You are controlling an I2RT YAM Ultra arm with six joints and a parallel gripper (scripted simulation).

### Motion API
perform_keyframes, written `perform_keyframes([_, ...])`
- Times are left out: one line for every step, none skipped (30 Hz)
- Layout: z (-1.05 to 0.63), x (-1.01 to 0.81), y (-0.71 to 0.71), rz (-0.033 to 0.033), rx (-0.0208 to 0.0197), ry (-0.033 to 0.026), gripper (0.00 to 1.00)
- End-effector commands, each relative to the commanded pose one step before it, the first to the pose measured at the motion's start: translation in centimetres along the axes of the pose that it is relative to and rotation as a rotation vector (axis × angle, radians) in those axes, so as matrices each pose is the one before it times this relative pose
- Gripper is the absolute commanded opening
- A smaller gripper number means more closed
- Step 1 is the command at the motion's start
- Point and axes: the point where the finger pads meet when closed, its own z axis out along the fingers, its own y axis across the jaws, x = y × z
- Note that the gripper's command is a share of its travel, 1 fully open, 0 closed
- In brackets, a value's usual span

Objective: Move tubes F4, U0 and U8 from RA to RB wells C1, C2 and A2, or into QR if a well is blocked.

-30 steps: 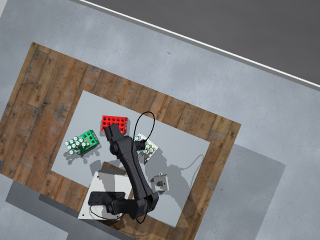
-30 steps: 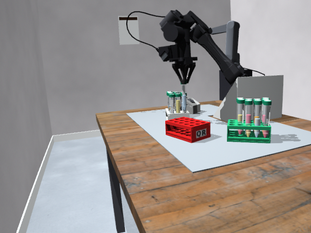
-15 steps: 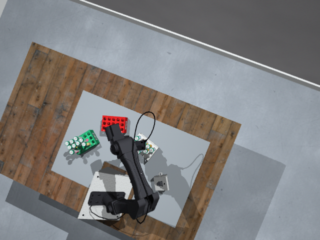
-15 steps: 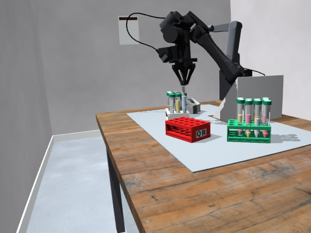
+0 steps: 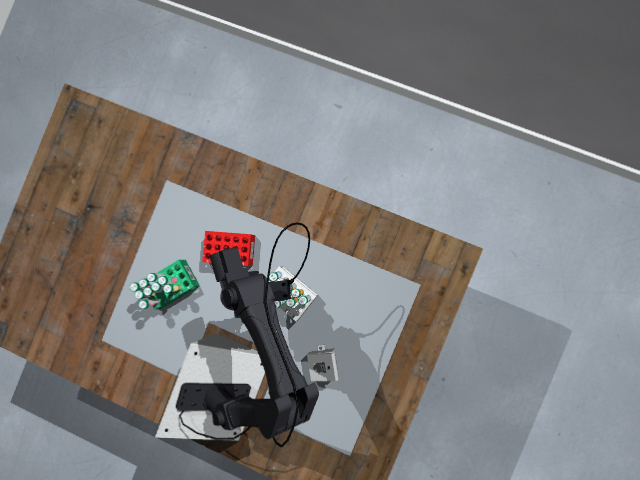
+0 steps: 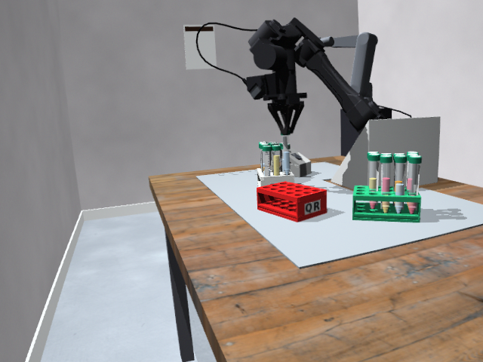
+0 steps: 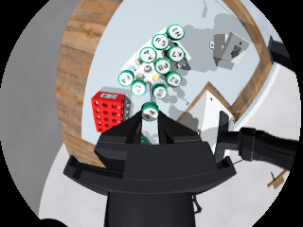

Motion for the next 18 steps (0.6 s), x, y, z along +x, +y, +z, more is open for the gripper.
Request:
perform_keyframes([-0.469,-0.471,0.322,0.0114,-0.04192,-0.01878,0.0])
perform_keyframes([0.0,0.0,0.0,0.0,0.0,0.0,0.0])
perform_keyframes([0.0,0.0,0.0,0.0,0.0,0.0,0.0])
perform_keyframes([0.204,0.084,-0.152,-0.00338,0.00579,-0.00045,0.0])
perform_keyframes([0.076,0.002,-0.003,0.00084,0.00079,0.00039,0.0])
perform_keyframes([0.075,0.004,-0.006,0.0008,0.00075,0.00037,0.0])
perform_keyframes([0.038,0.037,0.003,-0.00036,-0.00033,-0.00017,0.0])
perform_keyframes([0.009,0.064,0.01,-0.00127,-0.00119,-0.0006,0.0])
perform_keyframes([-0.001,0.072,0.016,-0.00162,-0.00152,-0.00077,0.0])
perform_keyframes([0.022,0.048,0.012,-0.00088,-0.00083,-0.00042,0.0])
perform_keyframes([0.066,0.003,0.002,0.00051,0.00048,0.00023,0.0])
perform_keyframes([0.041,-0.066,0.063,0.00337,-0.00079,0.00104,0.0])
perform_keyframes([-0.051,-0.142,0.183,0.00695,-0.00446,0.00178,0.0])
perform_keyframes([0.228,0.095,-0.126,-0.00423,0.00668,-0.00061,0.0])
perform_keyframes([0.171,0.122,-0.104,-0.00496,0.00487,-0.00108,0.0])
perform_keyframes([0.02,0.085,0.027,-0.0025,-0.00068,-0.00097,0.0])
perform_keyframes([0.002,0.084,0.025,-0.00241,-0.00128,-0.00102,0.0])
perform_keyframes([0.019,0.05,0.011,-0.00113,-0.00089,-0.00053,0.0])
